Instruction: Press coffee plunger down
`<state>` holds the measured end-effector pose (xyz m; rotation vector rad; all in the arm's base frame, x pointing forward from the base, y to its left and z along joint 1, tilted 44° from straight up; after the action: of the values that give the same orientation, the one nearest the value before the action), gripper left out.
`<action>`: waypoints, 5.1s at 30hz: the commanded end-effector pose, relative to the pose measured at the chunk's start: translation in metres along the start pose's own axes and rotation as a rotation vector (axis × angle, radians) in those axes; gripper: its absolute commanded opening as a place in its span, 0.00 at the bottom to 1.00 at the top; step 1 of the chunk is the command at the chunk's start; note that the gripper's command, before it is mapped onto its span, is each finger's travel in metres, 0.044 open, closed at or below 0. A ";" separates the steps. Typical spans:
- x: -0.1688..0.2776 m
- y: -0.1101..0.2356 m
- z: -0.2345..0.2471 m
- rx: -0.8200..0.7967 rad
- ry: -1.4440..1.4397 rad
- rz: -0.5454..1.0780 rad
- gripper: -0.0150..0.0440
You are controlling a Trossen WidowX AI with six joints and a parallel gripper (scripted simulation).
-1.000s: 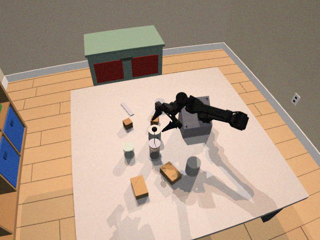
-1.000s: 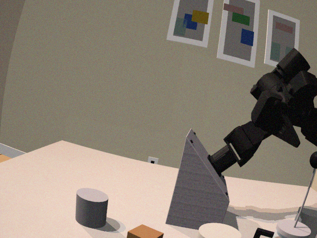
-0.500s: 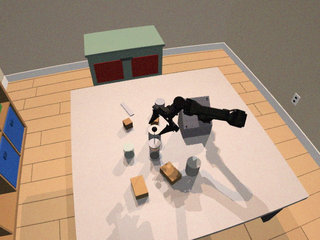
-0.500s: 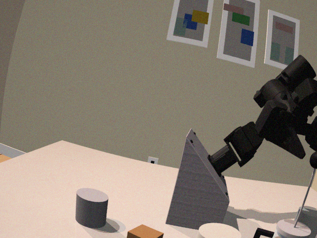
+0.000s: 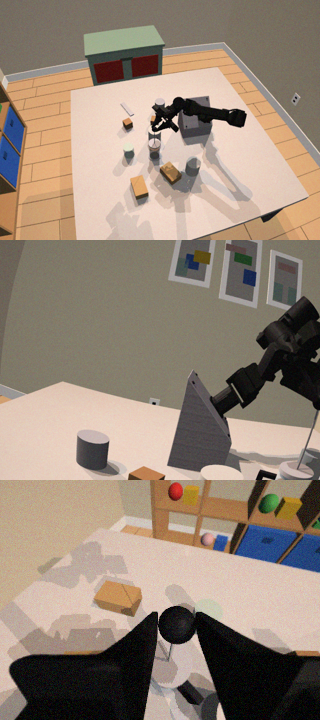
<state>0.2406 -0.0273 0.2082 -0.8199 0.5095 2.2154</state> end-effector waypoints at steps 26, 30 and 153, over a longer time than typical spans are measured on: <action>0.020 -0.019 -0.008 0.003 0.000 0.001 0.45; 0.025 -0.024 -0.009 0.003 0.000 0.001 0.45; 0.057 -0.089 -0.024 -0.003 -0.003 -0.006 0.45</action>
<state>0.2837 0.0435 0.1447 -0.8308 0.4967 2.1938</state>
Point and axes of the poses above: the point midway between the two fingers, 35 mm back from their tips, its own y axis back along the fingers, its own z axis across the jaws, x = y × z, the point moved 10 cm from there along y, back along the fingers, and after that the axes turned 8 degrees about -y, right-handed, at the moved point
